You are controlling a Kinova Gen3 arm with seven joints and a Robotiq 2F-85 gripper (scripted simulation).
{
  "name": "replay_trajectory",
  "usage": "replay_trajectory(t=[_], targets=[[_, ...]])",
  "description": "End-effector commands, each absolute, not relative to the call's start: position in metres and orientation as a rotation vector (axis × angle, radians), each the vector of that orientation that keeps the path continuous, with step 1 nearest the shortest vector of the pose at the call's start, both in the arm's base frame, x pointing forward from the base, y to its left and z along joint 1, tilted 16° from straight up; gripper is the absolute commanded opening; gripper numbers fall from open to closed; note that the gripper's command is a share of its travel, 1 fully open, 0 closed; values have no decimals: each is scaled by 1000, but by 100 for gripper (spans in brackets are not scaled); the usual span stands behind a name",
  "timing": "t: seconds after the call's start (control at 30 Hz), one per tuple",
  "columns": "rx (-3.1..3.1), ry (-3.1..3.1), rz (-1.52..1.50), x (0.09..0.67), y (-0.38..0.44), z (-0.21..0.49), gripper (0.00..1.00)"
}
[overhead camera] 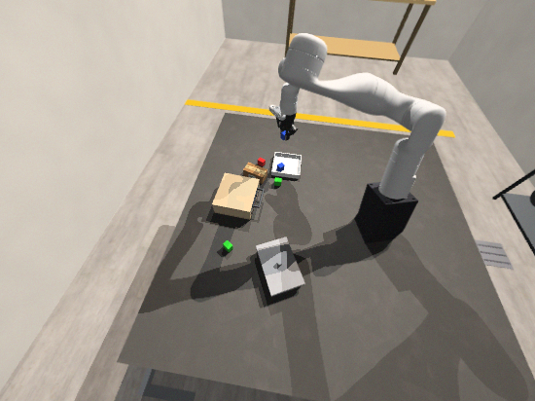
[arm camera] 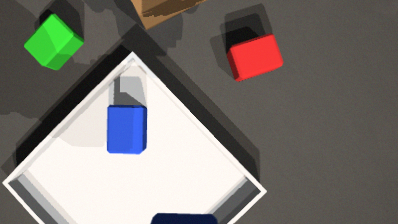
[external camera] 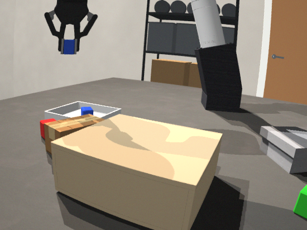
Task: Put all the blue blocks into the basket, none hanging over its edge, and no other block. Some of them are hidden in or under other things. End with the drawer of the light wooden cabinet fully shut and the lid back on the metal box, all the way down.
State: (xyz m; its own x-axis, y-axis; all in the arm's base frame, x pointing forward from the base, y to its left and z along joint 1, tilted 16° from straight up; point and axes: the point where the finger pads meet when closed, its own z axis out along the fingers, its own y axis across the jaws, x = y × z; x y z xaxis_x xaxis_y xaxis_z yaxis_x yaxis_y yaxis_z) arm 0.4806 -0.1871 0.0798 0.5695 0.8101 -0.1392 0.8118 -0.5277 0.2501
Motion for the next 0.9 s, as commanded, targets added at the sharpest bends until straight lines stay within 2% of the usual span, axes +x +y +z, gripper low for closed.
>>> replay_trajectory(t=[0.0, 0.87], targets=[[2516, 1347, 2, 482, -189, 81, 10], [2518, 1346, 1, 483, -191, 75, 10]])
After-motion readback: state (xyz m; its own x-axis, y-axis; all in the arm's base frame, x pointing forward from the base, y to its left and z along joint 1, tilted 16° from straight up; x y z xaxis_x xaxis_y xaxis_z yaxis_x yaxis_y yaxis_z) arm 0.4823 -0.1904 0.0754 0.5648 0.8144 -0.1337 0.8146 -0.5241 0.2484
